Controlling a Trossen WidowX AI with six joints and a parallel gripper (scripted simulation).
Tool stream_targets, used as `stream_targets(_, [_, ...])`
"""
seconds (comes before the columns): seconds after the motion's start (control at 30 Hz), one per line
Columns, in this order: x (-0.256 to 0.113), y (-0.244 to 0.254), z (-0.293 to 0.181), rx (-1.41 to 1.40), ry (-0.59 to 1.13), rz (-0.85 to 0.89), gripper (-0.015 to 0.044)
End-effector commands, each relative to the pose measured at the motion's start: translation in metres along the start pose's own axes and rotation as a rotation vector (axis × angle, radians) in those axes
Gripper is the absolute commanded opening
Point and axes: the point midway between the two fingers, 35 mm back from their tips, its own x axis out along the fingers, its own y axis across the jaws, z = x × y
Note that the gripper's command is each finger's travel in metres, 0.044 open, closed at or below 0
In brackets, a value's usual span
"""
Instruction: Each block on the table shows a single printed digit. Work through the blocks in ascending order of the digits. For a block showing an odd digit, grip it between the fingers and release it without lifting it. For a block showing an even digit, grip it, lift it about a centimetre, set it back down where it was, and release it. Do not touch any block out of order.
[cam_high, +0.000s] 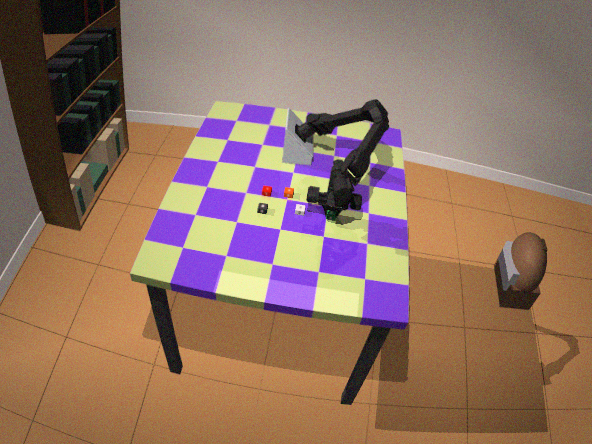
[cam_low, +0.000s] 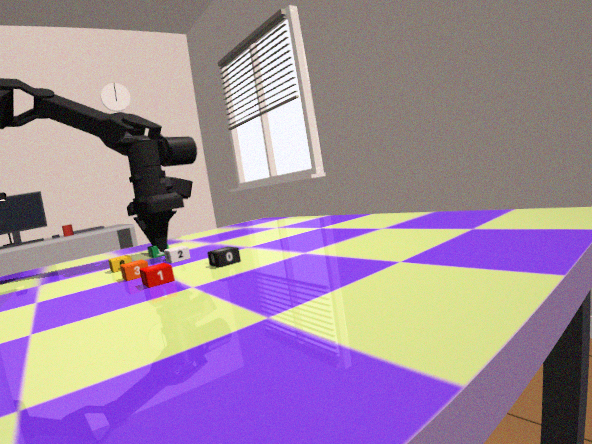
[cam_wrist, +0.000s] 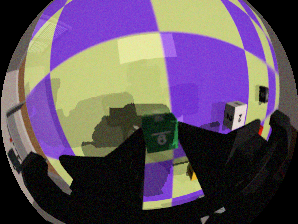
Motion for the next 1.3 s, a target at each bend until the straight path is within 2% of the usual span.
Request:
stream_targets(0.0, [0.0,0.0,0.0,0.002,-0.001,0.001,0.012])
stream_targets(0.07, [0.0,0.0,0.0,0.002,-0.001,0.001,0.012])
stream_targets(0.43, [0.0,0.0,0.0,0.002,-0.001,0.001,0.04])
stream_targets(0.6, [-0.003,0.0,0.0,0.002,-0.001,0.001,0.04])
stream_targets(0.73, [-0.036,0.0,0.0,0.002,-0.001,-0.001,0.04])
stream_targets(0.9, [-0.038,0.001,-0.001,0.001,-0.001,-0.001,0.04])
stream_targets(1.17, [-0.106,0.032,-0.079,-0.007,-0.001,-0.006,0.04])
stream_targets(1.27, [-0.116,0.037,-0.097,0.007,0.003,-0.003,0.04])
